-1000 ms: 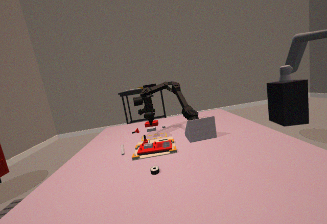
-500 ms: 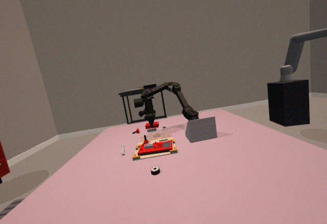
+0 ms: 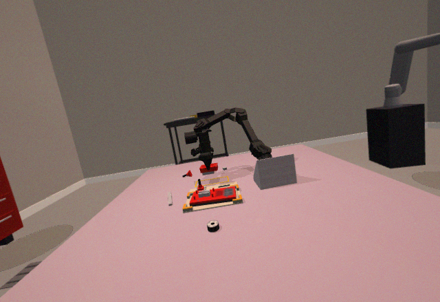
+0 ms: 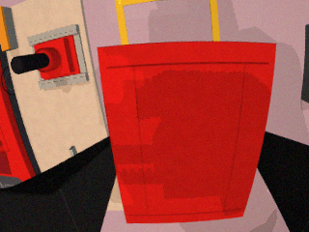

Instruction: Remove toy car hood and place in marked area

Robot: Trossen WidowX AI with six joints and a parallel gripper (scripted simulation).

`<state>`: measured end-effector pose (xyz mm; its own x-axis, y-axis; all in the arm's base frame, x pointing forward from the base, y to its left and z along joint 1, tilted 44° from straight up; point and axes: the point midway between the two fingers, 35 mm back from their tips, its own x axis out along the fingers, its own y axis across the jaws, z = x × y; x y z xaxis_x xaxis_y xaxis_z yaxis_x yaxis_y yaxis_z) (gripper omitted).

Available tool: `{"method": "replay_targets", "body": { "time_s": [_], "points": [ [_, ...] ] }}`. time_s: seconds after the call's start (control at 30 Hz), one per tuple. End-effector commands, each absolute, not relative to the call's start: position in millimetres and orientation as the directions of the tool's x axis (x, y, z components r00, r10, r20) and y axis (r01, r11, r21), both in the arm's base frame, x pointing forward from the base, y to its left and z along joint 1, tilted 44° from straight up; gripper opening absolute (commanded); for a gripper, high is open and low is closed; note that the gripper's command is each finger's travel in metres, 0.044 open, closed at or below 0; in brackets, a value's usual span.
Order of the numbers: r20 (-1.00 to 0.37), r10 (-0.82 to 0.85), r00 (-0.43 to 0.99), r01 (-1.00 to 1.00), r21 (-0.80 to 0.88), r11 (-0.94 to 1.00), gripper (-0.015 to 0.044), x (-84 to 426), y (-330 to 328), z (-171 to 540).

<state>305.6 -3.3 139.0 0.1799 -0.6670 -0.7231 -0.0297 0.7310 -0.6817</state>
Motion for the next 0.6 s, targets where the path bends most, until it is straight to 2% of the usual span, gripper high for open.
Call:
{"method": "replay_targets", "body": {
  "time_s": [0.0,0.57],
  "points": [
    [-0.720,-0.670,0.179,-0.032,-0.685,0.727,0.0000,305.9,-6.3,136.5],
    [-0.720,-0.671,0.180,-0.032,-0.686,0.727,0.0000,308.2,-14.6,127.9]
  ]
}}
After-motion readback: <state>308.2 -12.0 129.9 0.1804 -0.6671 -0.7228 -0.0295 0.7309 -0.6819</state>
